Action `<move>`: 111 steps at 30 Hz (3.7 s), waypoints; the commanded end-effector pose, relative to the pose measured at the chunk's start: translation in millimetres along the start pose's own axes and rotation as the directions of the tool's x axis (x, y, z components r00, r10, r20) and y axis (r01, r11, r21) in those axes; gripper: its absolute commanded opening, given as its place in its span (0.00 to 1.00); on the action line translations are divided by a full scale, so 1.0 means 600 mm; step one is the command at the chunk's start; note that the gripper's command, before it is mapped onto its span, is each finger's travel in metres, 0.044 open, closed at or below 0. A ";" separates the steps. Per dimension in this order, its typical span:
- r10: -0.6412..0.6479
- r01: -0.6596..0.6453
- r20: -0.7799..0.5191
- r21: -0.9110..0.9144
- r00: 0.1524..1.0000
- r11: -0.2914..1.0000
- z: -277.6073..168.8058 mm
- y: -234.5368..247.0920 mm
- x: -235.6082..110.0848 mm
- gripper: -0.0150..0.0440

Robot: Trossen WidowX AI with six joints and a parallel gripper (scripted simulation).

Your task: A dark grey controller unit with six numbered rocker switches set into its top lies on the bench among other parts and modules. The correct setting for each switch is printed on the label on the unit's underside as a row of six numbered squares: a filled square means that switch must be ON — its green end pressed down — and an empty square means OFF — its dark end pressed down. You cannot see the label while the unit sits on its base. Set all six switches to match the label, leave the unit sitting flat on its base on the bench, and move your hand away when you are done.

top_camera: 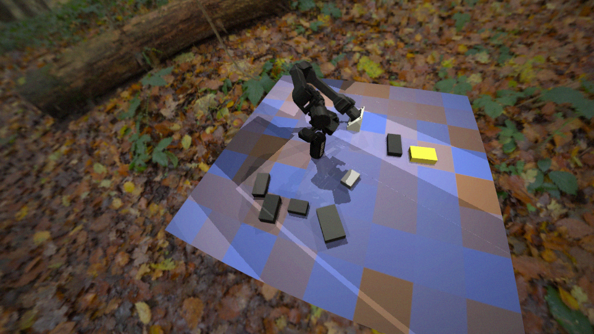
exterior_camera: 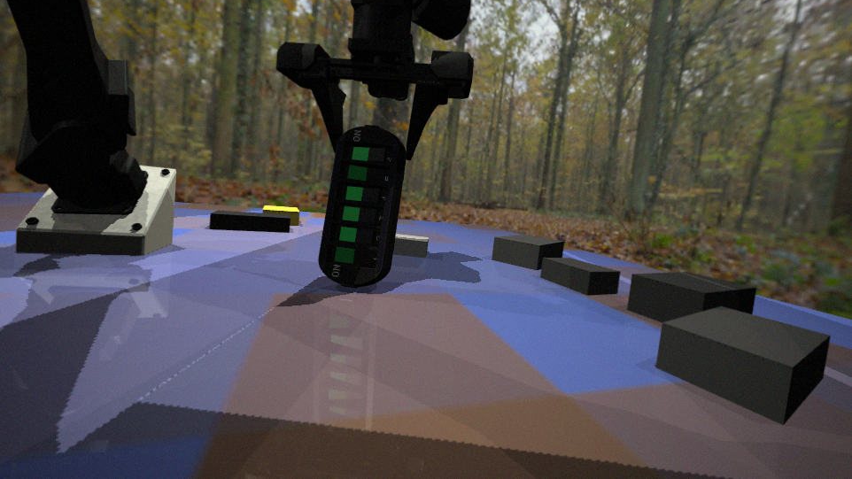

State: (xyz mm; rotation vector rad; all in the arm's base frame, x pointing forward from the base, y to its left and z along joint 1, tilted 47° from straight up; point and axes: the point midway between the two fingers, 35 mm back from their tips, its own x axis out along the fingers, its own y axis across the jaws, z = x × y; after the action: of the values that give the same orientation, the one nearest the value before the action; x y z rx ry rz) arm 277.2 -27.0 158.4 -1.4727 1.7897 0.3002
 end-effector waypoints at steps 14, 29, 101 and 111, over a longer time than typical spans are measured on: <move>0.018 -0.018 -0.006 0.011 1.000 1.000 0.023 0.000 0.013 0.83; 0.018 -0.018 -0.006 0.011 1.000 1.000 0.042 0.000 0.019 0.83; 0.017 -0.017 -0.004 0.012 1.000 1.000 0.125 0.000 0.061 0.83; 0.017 -0.017 -0.004 0.012 1.000 1.000 0.135 0.000 0.069 0.83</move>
State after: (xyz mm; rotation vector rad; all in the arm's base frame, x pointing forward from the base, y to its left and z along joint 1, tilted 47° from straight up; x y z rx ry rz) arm 311.7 -1.4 80.4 -1.4573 1.7828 0.3021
